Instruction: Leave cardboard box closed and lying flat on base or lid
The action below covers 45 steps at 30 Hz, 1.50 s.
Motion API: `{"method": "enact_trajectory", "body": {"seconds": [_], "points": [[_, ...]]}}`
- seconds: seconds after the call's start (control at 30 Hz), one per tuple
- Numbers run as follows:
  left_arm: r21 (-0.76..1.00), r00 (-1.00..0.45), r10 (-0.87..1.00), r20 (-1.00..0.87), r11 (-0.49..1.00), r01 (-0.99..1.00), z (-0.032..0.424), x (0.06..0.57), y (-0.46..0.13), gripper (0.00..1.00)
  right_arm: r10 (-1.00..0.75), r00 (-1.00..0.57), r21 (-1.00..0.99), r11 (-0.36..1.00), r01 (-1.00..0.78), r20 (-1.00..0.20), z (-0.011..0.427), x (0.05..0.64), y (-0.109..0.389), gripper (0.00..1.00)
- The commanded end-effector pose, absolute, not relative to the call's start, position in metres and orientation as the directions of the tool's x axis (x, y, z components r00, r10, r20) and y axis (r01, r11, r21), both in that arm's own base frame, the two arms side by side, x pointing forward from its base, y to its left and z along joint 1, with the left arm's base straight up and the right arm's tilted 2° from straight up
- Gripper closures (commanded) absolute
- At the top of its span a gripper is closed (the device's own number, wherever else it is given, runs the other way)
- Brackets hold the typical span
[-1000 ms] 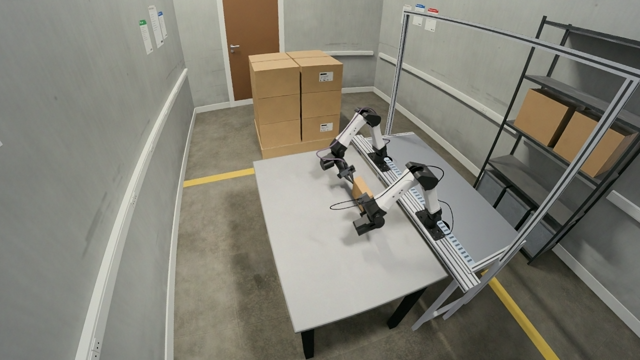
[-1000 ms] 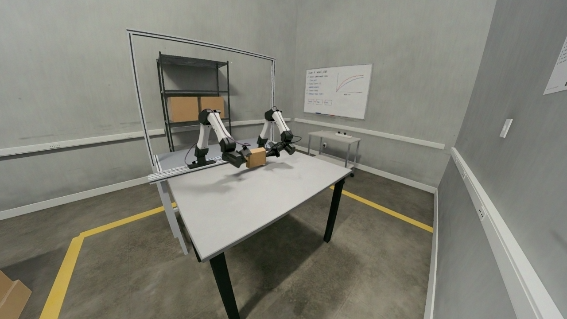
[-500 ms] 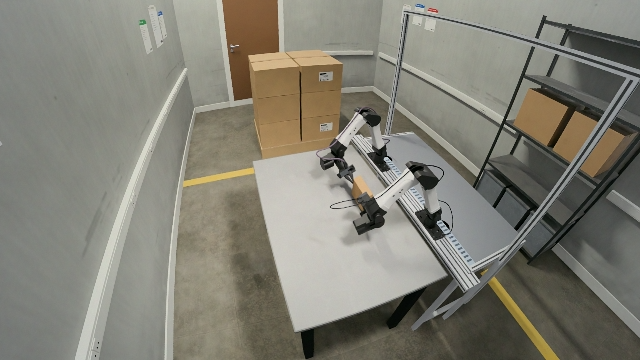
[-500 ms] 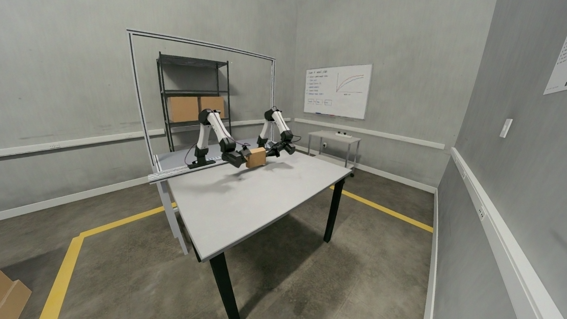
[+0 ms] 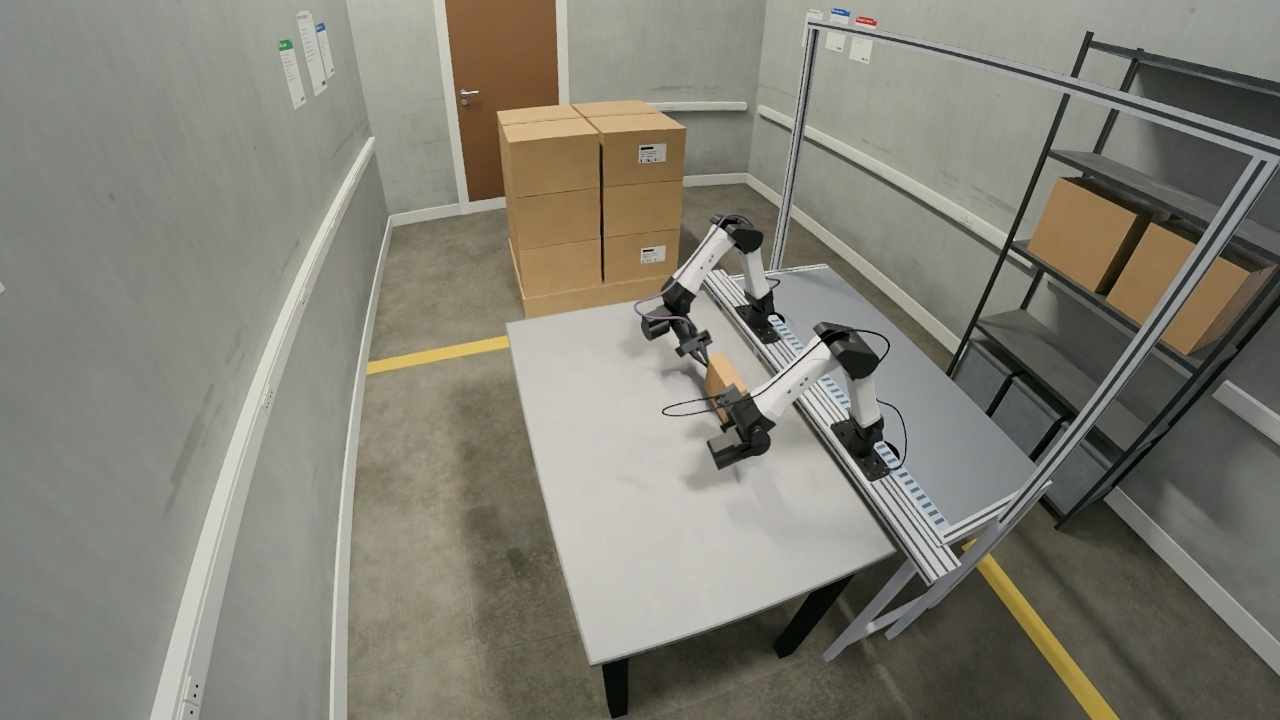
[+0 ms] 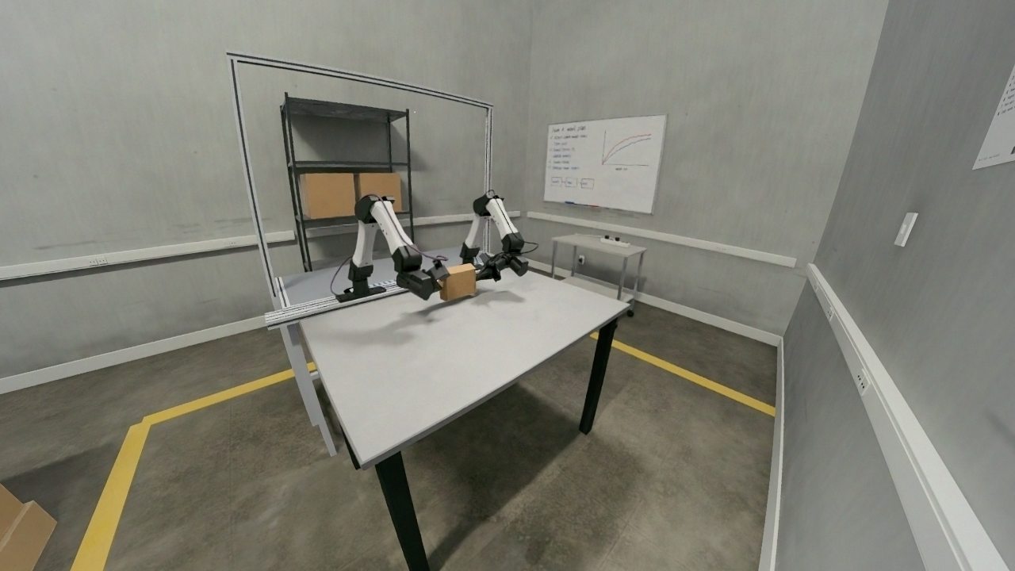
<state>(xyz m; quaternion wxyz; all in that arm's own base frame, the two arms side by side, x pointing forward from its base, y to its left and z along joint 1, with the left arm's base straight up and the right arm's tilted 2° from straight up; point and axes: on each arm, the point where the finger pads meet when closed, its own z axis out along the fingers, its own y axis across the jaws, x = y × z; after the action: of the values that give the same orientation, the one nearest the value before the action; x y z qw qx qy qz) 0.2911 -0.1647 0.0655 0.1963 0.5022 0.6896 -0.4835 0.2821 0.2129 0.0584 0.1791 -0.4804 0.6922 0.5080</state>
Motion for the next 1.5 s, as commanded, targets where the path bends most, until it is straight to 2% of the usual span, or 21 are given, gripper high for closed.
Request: {"method": "enact_trajectory", "body": {"seconds": [0.0, 1.47], "points": [[-0.439, -0.386, 0.489, -0.782, 0.008, 0.898, 0.0746, 0.2911, -0.1742, 0.99, -0.462, -0.409, 0.463, -0.004, -0.886, -0.787, 0.0747, 0.2861, 0.2211, 0.99], [-0.313, -0.276, 0.490, -0.827, 0.008, 0.950, 0.0749, 0.2928, -0.1740, 0.99, -0.463, -0.308, 0.347, 0.001, -0.938, -0.831, 0.0732, 0.2878, 0.2207, 0.99]]}}
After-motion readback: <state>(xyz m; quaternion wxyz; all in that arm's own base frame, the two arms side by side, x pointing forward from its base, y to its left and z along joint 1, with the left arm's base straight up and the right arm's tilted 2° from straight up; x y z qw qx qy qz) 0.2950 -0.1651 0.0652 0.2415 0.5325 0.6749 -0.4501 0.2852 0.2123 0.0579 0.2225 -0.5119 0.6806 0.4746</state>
